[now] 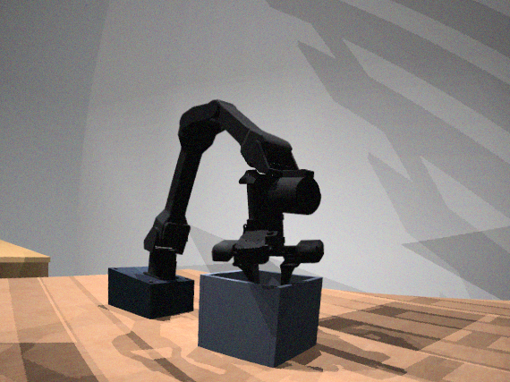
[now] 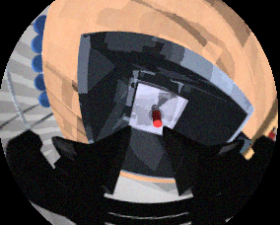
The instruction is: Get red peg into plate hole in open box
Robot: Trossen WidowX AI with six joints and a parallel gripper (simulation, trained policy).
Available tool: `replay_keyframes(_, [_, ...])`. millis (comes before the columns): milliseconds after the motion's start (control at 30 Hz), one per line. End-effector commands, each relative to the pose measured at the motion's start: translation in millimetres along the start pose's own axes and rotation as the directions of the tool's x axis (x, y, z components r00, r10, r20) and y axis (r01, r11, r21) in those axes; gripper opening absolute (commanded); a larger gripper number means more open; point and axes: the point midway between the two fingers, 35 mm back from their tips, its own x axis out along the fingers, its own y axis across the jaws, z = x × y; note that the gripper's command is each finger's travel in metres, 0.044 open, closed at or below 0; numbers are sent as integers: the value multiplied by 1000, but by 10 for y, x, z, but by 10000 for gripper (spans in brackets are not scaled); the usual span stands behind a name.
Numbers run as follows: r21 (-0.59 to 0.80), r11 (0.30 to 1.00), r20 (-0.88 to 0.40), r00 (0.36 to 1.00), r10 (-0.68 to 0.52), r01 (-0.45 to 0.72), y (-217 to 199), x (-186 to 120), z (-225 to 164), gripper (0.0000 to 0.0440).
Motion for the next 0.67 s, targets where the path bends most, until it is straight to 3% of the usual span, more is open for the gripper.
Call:
replay_keyframes(0, [0,1000,-23,999,25,-25,47,-71,11,215])
replay_keyframes(333, [9,995,-67,992,103,-102,168,-302,74,236])
replay_keyframes(467, [1,992,-74,989,130,-130,211,-390,114,189])
replay_keyframes(633, [-17,986,-81,983,163,-165,269,-455,167,177])
